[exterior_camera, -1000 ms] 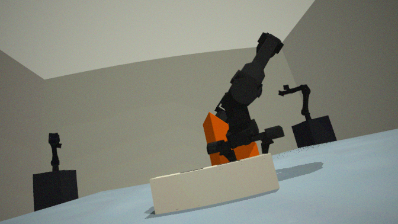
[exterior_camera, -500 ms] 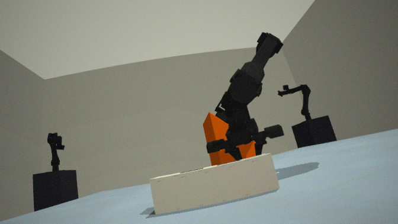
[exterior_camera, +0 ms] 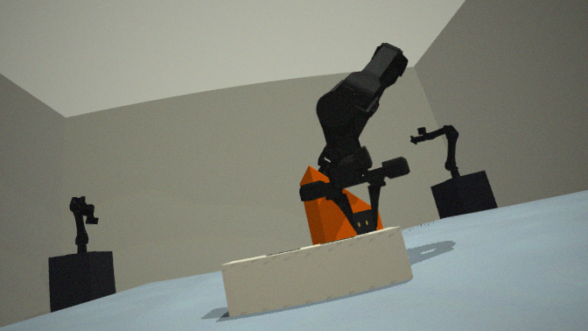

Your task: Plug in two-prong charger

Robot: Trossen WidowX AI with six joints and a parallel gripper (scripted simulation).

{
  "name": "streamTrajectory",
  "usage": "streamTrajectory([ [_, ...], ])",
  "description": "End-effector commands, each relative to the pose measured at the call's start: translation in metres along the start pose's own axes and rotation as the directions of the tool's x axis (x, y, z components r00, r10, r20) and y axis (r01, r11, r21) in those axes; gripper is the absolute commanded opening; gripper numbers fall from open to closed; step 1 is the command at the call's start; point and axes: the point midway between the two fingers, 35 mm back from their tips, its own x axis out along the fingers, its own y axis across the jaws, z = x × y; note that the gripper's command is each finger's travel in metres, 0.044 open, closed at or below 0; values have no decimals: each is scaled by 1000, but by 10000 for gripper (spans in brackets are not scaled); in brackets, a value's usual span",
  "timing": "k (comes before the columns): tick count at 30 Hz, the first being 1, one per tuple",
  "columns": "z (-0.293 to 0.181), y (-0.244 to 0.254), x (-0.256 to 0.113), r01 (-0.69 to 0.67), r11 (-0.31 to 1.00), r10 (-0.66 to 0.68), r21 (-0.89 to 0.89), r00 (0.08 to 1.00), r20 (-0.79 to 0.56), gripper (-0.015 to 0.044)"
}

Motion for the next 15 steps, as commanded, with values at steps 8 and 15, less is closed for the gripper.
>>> streamTrajectory([
  [8,5,-6,-7,6,1000,-6,-25,1000,7,0],
  [15,13,-15,-4,9,999,-9,-51,1000,10,0],
])
